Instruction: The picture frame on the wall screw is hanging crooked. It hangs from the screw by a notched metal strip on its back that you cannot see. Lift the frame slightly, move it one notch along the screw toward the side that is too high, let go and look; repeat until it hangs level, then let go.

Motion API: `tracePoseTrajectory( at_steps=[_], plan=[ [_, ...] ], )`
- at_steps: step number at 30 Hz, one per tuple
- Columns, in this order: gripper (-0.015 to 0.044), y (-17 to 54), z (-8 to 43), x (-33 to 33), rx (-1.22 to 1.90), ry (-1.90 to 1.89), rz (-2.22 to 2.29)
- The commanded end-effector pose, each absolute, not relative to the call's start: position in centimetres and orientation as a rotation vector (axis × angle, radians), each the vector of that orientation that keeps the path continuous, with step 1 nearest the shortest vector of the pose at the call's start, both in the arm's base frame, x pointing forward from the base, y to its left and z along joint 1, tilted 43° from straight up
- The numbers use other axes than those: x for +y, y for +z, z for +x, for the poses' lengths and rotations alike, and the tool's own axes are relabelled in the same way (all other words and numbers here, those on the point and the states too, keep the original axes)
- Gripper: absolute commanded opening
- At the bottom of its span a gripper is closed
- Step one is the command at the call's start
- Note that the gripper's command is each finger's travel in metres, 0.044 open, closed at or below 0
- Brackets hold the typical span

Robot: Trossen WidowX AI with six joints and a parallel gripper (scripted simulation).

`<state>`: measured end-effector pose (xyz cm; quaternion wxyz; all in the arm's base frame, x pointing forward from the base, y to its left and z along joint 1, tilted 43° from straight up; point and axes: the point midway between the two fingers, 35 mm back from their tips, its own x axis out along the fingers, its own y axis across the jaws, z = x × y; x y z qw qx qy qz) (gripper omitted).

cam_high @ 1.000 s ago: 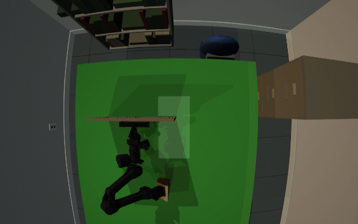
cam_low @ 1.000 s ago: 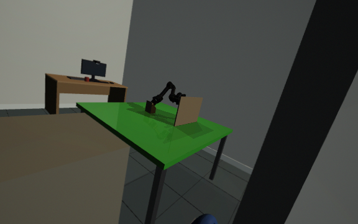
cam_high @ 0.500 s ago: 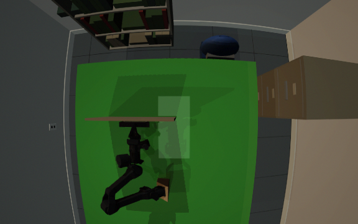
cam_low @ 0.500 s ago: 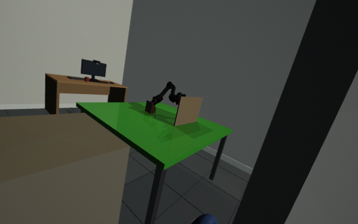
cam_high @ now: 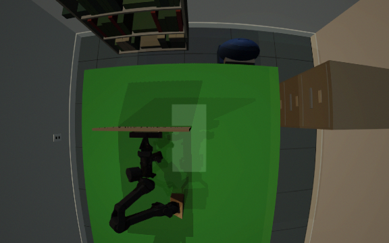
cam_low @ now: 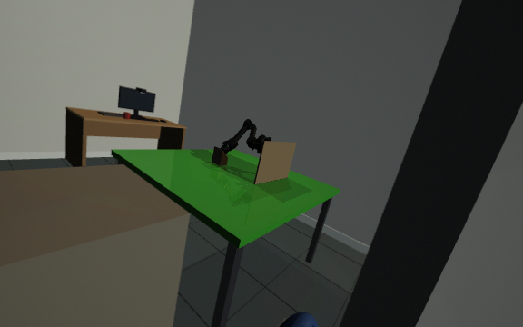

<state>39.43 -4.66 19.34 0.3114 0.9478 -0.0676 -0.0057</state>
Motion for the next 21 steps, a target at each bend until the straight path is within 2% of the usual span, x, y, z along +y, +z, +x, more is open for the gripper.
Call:
tracePoseTrajectory(
  at_steps=[1, 21],
  plan=[
    [0.0000, 19.75, 39.46, -4.77, -0.192, -0.005, 2.497],
    [0.0000, 20.11, 39.47, -4.61, -0.192, -0.005, 2.497]
  ],
)
